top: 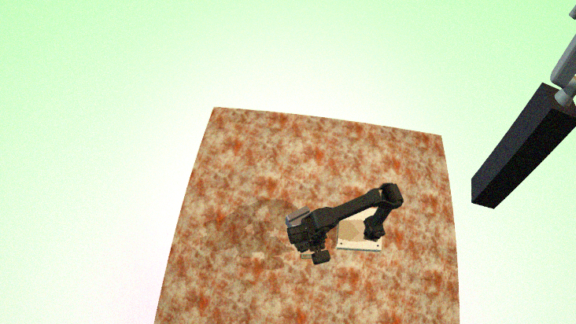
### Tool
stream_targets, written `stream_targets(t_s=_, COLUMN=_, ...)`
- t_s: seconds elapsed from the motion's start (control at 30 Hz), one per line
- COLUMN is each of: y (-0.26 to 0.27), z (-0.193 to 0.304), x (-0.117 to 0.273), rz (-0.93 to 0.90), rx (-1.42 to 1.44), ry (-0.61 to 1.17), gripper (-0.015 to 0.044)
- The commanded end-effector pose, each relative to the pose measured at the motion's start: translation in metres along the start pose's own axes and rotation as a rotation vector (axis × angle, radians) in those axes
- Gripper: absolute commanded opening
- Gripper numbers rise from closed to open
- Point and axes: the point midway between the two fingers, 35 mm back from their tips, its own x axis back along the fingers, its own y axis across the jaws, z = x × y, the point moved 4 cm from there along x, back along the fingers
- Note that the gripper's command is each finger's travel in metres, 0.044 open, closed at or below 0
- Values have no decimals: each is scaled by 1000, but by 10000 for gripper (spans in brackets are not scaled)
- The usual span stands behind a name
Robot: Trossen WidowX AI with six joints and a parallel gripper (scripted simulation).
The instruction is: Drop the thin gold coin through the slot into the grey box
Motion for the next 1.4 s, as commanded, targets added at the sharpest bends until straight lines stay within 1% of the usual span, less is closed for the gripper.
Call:
stream_targets(t_s=0.0, y=-4, z=0, x=1, rz=1, rx=108, ry=-1, gripper=0)
stream_targets(t_s=0.23, y=-7, z=0, x=1, rz=2, rx=274, ry=-1, gripper=0)
stream_targets(t_s=0.43, y=-11, z=-1, x=1, rz=2, rx=274, ry=-1, gripper=0)
stream_targets(t_s=1.37, y=-76, z=-14, x=2, rz=10, rx=275, ry=0, gripper=0)
